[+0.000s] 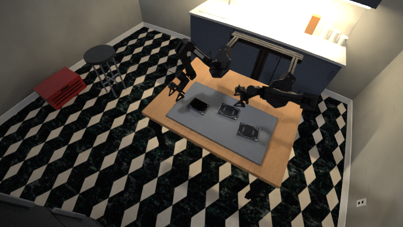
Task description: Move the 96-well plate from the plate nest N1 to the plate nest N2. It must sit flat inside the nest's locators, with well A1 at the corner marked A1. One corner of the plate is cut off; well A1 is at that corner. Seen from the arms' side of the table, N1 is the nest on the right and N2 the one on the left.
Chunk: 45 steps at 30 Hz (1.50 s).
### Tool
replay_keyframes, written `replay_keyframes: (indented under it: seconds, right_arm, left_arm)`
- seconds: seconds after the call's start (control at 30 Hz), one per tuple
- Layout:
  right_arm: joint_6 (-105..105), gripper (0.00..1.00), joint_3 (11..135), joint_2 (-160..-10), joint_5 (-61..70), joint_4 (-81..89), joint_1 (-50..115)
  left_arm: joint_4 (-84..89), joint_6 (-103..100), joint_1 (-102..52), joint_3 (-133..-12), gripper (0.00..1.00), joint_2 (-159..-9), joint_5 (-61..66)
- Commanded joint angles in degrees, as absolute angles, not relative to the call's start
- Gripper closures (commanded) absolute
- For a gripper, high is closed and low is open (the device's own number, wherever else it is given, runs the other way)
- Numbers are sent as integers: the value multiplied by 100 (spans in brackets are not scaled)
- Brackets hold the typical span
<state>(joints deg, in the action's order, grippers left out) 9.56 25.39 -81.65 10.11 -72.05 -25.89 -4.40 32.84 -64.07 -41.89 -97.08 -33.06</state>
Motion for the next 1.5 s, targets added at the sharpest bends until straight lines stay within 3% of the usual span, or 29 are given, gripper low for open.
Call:
replay_keyframes:
  seconds: [0.0,0.37,0.83,1.13,1.47]
  right_arm:
    - [1767,0,2130,-7798,1892,-6779,-2726]
    - [3753,0,1431,-6651,3025,-4993,-2821]
    - [6008,0,1497,-5208,2812,-1853,-2388]
    - [6708,0,1837,-4853,2110,-434,-1730]
    - [6670,0,1976,-4882,1961,-328,-1465]
  left_arm:
    - [-1857,3269,-6758,-3951,0,-10074,-3134]
    - [-4730,3278,-7413,-3223,0,-11422,-3024]
    - [-7335,3364,-7968,-2602,0,-12797,-2931]
    - [-7709,3431,-8073,-2492,0,-13207,-2907]
    - [-7734,3438,-8071,-2491,0,-13200,-2903]
